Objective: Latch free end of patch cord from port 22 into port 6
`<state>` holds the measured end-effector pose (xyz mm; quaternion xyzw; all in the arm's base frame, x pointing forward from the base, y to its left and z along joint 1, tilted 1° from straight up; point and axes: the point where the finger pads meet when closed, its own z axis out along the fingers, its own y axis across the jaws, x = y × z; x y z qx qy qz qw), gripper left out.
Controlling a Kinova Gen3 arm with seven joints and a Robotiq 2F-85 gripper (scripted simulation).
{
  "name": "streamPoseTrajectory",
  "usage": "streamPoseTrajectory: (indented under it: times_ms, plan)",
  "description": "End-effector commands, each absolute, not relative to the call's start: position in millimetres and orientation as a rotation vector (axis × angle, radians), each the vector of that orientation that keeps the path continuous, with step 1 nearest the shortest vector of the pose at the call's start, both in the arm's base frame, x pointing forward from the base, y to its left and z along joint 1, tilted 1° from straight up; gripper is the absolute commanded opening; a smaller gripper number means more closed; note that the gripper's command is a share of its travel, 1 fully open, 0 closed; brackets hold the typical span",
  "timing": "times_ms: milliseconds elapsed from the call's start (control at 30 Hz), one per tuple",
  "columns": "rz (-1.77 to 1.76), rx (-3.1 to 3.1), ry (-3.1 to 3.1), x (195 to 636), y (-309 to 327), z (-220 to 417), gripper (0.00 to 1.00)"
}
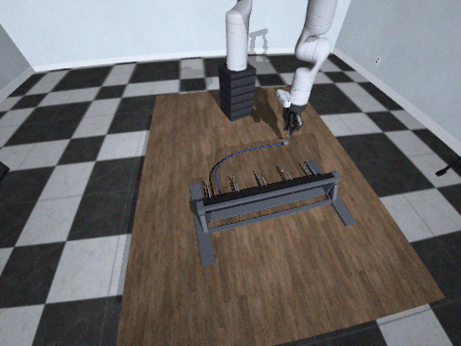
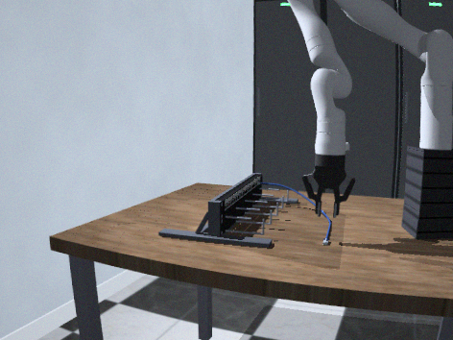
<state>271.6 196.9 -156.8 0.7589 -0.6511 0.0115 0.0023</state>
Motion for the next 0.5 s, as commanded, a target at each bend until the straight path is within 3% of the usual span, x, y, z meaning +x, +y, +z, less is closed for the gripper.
streamPoseTrajectory:
  times_ms: [0, 467]
  plan:
    - [0.031, 2.374, -2.042, 270, 196, -163, 0.37]
    - [0.031, 2.374, -2.042, 270, 195, -187, 0.37]
